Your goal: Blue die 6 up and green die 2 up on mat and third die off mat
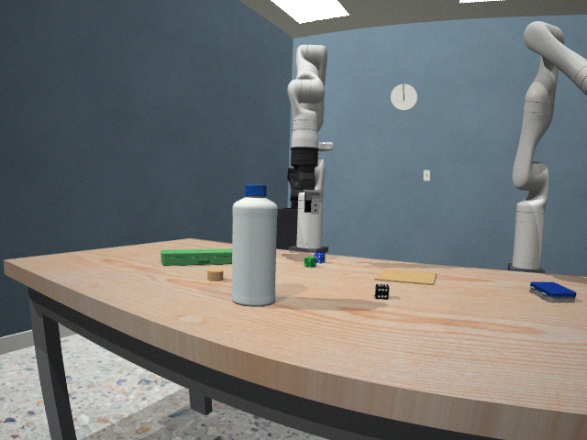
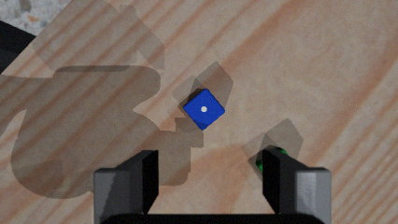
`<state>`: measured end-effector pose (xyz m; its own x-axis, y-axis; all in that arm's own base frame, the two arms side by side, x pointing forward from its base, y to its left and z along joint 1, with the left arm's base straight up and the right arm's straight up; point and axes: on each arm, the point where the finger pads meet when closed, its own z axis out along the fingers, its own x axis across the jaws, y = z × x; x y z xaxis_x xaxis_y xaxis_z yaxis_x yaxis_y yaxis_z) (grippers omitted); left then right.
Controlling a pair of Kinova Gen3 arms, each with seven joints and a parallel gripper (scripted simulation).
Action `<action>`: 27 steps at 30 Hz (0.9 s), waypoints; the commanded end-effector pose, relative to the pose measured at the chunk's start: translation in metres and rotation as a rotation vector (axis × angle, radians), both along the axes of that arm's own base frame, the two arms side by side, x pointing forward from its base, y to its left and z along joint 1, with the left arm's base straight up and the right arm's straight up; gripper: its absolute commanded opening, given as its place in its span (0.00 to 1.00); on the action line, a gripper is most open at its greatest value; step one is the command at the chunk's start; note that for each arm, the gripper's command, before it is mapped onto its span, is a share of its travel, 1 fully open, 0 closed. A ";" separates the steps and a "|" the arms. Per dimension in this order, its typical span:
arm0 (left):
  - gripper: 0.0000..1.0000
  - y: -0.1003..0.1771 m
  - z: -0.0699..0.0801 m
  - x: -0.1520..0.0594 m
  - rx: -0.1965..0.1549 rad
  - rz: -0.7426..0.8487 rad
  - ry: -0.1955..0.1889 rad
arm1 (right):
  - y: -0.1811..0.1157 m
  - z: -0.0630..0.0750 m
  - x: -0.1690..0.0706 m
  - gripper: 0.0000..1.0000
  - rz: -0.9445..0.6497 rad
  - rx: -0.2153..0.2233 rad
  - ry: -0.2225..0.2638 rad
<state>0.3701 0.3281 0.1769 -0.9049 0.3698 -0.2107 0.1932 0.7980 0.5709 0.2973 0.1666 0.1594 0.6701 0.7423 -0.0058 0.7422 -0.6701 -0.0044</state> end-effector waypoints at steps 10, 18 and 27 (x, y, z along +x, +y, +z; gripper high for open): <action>1.00 0.028 -0.005 -0.030 -0.026 0.049 0.054 | 0.001 -0.024 0.000 1.00 -0.002 0.001 -0.007; 1.00 0.041 -0.008 -0.047 -0.043 0.072 0.086 | 0.002 -0.055 0.000 1.00 -0.002 0.001 -0.007; 1.00 0.056 -0.011 -0.070 -0.067 0.100 0.125 | 0.002 -0.095 0.000 1.00 -0.002 0.001 -0.007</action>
